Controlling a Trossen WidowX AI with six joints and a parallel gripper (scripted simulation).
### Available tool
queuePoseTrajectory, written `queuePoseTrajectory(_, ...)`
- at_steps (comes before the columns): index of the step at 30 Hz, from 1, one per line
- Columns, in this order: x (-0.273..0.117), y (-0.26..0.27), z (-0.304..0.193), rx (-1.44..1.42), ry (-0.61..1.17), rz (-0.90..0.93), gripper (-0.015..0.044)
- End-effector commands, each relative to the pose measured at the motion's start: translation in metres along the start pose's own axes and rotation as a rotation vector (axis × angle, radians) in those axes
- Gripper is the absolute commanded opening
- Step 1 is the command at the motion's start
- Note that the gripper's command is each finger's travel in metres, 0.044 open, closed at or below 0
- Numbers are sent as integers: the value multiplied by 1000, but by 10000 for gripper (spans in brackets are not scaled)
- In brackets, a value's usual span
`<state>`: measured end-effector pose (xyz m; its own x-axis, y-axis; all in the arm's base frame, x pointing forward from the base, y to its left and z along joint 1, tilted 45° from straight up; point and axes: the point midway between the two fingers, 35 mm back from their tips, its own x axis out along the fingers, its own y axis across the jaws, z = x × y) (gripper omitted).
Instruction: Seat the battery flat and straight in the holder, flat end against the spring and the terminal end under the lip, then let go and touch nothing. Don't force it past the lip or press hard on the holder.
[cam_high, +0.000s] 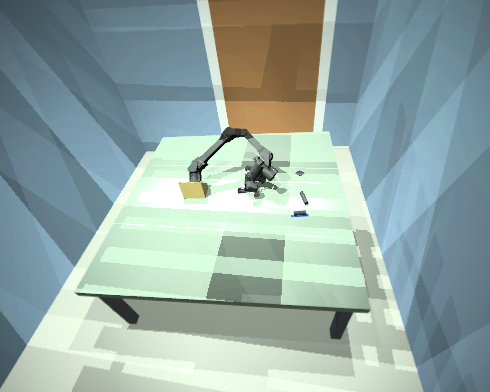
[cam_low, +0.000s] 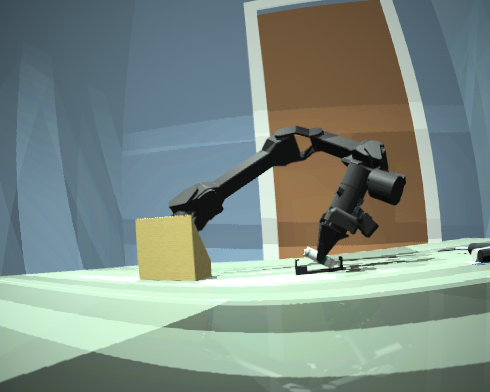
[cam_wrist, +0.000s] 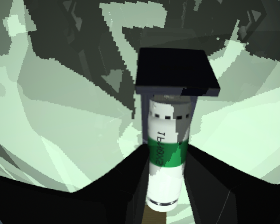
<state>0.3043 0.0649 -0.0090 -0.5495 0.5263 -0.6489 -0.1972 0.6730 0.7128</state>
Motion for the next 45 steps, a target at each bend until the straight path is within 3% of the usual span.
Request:
queuePoseTrajectory(1,-3,0,6,-4,-11,-3,59)
queuePoseTrajectory(45,2,-4,7,5,-166,-14,59)
